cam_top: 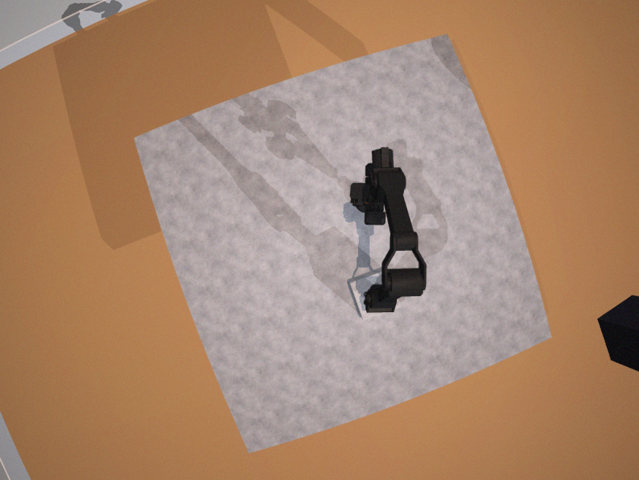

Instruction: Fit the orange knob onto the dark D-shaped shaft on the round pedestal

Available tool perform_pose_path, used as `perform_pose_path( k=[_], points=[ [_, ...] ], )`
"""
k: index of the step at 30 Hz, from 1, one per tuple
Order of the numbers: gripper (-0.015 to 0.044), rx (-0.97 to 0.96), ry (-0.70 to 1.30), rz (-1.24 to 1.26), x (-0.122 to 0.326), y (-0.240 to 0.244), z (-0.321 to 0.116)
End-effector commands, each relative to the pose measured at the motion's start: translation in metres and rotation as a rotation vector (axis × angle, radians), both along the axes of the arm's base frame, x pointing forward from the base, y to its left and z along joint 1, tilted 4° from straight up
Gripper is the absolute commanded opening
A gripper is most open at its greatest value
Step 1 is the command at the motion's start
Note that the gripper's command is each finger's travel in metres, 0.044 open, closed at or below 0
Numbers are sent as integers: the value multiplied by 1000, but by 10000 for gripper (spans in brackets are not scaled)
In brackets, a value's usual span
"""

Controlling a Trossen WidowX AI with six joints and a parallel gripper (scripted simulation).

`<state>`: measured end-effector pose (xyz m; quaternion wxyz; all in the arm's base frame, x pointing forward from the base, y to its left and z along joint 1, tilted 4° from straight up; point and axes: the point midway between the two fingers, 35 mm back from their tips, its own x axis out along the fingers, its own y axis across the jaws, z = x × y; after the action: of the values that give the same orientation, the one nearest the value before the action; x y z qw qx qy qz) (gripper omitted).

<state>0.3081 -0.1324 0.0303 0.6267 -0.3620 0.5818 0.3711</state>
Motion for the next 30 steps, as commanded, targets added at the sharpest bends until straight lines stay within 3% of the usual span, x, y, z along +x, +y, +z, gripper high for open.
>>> perform_pose_path(
  k=[1, 12, 30],
  points=[
    [0, 35, 29, -712, 1, 0, -1],
    [0, 67, 57, -1355, 1, -1, -5],
    [0, 67, 58, -1366, 0, -1, -1]
  ],
)
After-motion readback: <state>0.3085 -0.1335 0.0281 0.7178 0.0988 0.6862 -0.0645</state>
